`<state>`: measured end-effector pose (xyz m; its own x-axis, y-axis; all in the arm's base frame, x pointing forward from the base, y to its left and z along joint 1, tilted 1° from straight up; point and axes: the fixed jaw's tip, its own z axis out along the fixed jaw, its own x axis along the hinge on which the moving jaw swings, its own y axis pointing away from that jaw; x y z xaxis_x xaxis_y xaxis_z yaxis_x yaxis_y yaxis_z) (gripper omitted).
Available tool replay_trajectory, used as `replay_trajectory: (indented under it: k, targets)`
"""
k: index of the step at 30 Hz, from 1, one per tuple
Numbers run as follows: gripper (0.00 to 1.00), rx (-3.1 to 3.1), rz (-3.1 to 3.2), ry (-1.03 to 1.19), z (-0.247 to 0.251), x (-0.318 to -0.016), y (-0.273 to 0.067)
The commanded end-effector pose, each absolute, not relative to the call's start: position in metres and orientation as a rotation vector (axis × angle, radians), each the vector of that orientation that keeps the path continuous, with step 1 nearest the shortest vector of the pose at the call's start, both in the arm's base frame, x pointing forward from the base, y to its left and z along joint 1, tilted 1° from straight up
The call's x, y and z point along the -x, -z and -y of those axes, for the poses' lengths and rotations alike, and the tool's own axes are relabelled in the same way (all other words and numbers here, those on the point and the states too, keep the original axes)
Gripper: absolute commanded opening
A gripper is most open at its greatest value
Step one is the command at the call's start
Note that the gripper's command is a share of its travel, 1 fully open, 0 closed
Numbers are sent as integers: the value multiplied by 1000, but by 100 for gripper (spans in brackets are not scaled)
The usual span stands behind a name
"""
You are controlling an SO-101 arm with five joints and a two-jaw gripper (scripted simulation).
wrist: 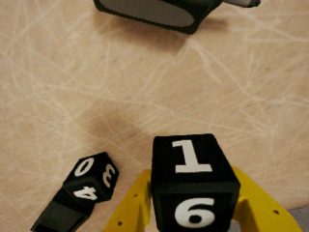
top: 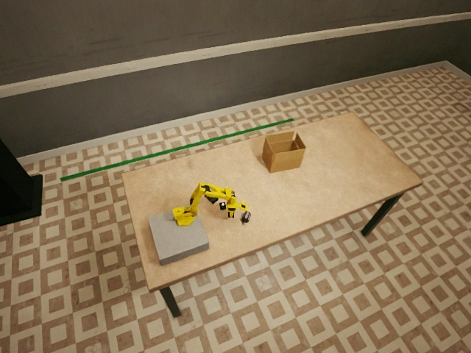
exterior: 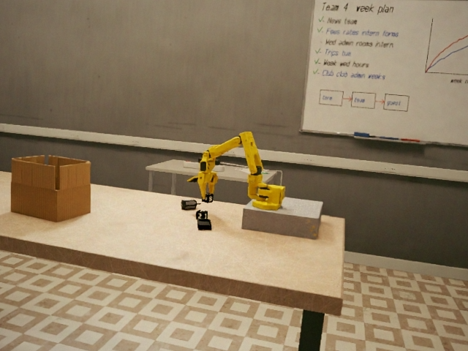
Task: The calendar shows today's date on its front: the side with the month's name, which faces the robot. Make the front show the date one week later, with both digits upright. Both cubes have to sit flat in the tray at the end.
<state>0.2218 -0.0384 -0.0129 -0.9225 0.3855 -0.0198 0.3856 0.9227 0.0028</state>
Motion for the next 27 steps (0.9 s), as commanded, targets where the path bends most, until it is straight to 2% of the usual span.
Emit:
replay_trajectory:
  k: [1,27]
  targets:
    - [0,-579,-2978,3,40,-224,12]
    - [0,-473,-2717,22,41,-225,13]
